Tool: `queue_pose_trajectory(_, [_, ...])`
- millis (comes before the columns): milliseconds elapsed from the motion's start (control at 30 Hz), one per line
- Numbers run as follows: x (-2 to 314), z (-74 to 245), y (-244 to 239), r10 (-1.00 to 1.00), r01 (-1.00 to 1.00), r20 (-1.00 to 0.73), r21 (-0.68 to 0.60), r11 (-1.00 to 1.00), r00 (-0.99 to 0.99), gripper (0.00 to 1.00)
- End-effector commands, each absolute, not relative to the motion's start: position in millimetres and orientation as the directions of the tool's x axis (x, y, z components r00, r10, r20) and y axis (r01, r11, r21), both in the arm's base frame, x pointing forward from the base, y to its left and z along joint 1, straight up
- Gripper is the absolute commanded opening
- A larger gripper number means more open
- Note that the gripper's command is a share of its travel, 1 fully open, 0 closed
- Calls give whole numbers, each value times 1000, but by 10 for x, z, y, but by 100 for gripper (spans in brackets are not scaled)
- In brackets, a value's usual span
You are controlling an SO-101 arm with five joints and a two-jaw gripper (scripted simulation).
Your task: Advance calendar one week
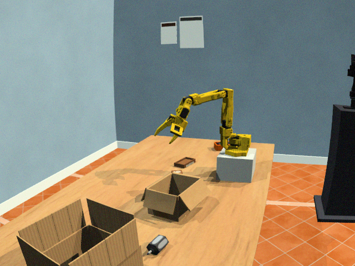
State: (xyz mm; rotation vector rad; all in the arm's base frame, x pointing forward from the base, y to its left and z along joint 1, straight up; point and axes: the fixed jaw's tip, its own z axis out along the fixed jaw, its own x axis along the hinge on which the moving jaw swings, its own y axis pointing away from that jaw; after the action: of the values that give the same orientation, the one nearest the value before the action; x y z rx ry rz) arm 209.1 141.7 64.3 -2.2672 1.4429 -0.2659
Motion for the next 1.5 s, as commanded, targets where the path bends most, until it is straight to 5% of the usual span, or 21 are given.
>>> queue_pose_trajectory(0, [2086, 623, 1391, -896, -812, -67, -456, -364, 439, 35])
queue_pose_trajectory(767, [1670, -318, 1115, -905, -905, -1, -6, -426, 426, 35])
queue_pose_trajectory(1467, [1655, -373, 1066, -903, -902, 1, 10, -431, 431, 35])
